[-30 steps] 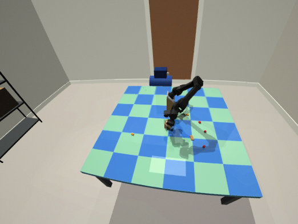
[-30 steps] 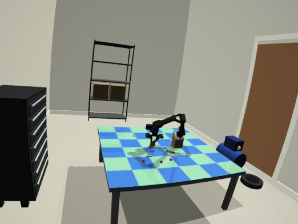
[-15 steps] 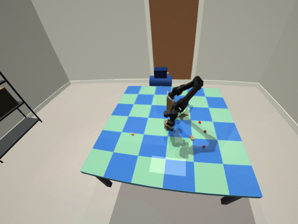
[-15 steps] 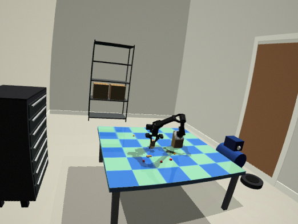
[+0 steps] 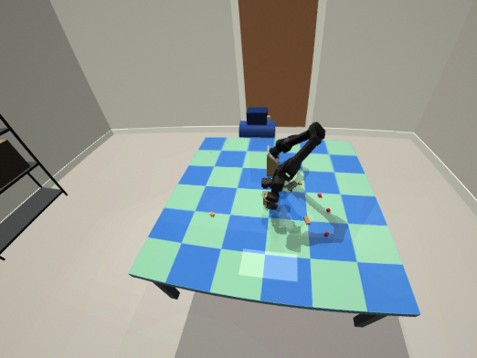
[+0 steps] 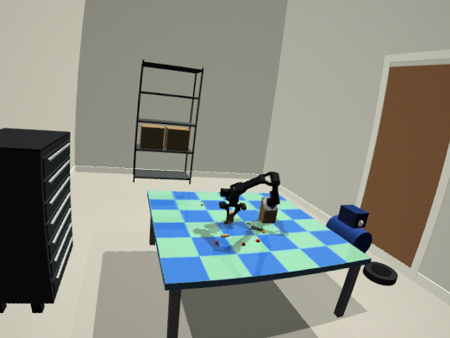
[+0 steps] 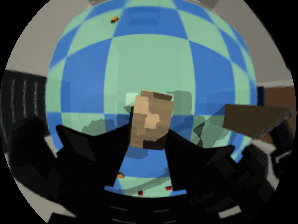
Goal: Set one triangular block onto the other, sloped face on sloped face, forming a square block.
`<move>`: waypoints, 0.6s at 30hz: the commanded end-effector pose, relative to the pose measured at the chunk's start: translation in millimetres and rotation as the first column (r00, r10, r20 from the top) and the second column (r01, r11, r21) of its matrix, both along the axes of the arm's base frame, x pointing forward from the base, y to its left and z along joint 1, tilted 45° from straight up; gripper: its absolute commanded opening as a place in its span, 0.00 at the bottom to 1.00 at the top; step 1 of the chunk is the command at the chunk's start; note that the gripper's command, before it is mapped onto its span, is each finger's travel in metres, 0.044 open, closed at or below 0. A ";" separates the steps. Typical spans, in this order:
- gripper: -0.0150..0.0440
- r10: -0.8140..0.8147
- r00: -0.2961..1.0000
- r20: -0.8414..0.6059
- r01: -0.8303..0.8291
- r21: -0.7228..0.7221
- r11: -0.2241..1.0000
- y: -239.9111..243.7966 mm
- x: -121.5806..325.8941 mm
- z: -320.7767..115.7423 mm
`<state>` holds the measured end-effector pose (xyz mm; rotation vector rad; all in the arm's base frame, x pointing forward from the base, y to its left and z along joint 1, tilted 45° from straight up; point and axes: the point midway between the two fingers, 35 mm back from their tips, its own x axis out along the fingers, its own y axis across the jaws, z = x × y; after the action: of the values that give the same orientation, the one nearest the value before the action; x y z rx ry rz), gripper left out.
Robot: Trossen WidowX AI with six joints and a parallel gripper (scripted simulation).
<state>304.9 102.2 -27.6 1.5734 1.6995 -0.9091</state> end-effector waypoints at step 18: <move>0.25 -0.004 1.000 -0.011 0.004 0.004 1.000 4.8 -3.7 -13.7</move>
<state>302.9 106.2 -37.9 1.5740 1.6995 -0.9088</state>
